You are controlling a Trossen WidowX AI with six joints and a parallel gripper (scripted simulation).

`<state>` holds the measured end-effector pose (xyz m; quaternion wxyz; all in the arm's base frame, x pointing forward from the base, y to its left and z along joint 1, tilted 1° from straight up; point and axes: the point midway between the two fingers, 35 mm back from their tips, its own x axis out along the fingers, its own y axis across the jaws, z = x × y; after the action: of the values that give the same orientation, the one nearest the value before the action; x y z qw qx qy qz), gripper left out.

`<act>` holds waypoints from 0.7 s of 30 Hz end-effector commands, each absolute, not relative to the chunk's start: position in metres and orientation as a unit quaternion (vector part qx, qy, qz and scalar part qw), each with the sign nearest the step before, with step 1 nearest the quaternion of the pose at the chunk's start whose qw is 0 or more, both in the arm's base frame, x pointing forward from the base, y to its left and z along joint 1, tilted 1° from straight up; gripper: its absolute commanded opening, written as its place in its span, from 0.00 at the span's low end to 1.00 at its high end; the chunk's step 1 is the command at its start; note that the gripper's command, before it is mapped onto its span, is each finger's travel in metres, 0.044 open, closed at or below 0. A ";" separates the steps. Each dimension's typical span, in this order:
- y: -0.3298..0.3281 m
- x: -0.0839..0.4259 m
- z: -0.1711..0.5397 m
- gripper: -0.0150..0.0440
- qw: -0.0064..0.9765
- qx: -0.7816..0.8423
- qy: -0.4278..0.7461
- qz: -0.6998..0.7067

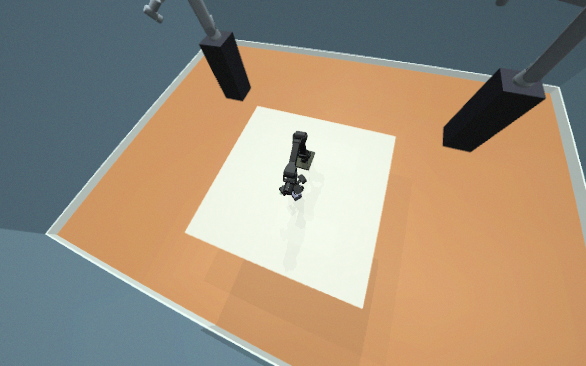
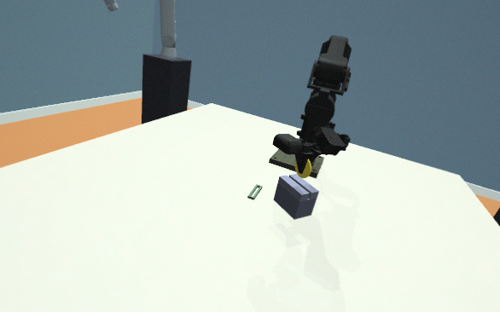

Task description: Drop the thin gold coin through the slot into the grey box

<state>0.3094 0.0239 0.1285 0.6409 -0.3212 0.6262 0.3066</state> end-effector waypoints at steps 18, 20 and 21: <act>0.026 0.309 0.125 0.25 0.641 -0.320 0.627 0.306; 0.026 0.308 0.124 0.25 0.642 -0.319 0.627 0.305; 0.026 0.308 0.124 0.25 0.642 -0.319 0.627 0.305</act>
<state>0.3091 0.0257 0.1265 0.6419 -0.3216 0.6251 0.3061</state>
